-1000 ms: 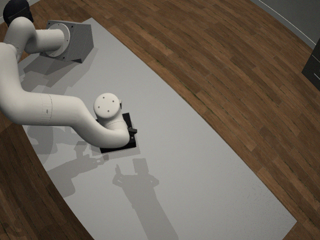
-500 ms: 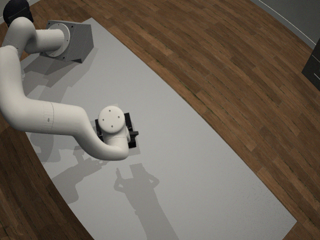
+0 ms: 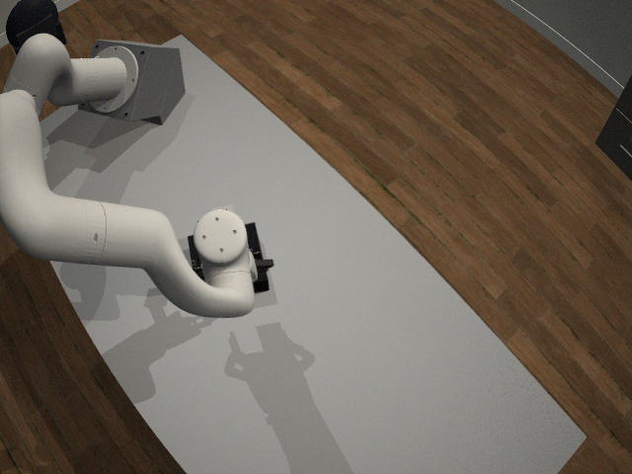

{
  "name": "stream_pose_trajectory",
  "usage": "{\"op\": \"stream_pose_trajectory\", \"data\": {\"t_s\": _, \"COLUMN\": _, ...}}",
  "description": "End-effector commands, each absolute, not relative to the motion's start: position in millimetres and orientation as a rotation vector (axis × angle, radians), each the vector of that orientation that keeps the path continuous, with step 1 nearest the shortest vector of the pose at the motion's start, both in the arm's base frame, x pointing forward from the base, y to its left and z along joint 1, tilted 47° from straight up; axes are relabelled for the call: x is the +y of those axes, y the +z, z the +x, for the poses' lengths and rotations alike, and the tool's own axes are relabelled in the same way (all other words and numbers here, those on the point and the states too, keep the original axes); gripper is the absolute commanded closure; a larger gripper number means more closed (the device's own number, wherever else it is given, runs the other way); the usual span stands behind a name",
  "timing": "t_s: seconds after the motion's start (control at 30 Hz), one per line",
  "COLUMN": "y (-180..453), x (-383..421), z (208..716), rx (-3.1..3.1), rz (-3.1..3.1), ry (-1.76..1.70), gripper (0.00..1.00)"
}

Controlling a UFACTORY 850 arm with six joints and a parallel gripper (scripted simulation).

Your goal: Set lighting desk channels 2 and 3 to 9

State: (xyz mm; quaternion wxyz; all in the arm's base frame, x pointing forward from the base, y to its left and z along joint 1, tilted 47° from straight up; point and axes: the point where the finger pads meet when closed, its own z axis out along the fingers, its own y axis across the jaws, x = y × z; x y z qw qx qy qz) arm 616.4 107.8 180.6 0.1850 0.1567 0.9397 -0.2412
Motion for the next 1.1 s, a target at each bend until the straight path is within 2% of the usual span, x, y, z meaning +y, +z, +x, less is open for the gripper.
{"op": "stream_pose_trajectory", "data": {"t_s": 0.0, "y": 181.3, "x": 108.4, "z": 616.7, "rx": 2.647, "rz": 0.441, "ry": -0.678, "gripper": 0.0}}
{"op": "stream_pose_trajectory", "data": {"t_s": 1.07, "y": 181.3, "x": 108.4, "z": 616.7, "rx": 2.647, "rz": 0.441, "ry": -0.678, "gripper": 0.0}}
